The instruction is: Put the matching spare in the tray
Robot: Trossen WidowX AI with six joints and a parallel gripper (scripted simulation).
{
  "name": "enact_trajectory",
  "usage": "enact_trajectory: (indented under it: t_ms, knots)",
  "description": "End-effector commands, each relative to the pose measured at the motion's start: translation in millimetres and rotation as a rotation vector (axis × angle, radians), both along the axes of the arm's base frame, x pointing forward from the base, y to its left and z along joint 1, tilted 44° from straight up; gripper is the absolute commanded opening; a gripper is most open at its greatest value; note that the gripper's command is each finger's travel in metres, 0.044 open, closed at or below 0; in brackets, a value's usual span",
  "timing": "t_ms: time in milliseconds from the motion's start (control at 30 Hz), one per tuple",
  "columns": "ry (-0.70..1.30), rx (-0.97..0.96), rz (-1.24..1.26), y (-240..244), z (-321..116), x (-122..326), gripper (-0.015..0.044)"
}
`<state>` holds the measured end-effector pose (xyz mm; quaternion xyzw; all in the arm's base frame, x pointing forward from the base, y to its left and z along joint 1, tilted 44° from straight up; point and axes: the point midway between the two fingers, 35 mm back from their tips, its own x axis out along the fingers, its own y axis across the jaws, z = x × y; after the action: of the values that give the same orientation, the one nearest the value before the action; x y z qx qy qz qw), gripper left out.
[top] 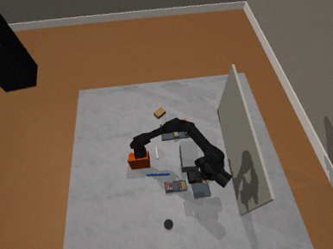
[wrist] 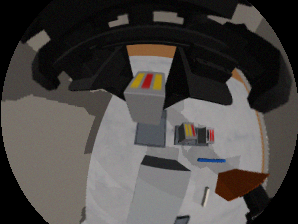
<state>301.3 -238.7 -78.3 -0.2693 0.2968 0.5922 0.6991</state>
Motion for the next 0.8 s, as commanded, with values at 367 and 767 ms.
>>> enact_trajectory:
  t_ms: [367, 767]
  knots:
    - [0.0, 0.002, -0.007, 8.2, -11.6, 3.2, 0.0]
    - [0.0, 0.002, -0.007, 15.5, -20.4, 5.8, 0.0]
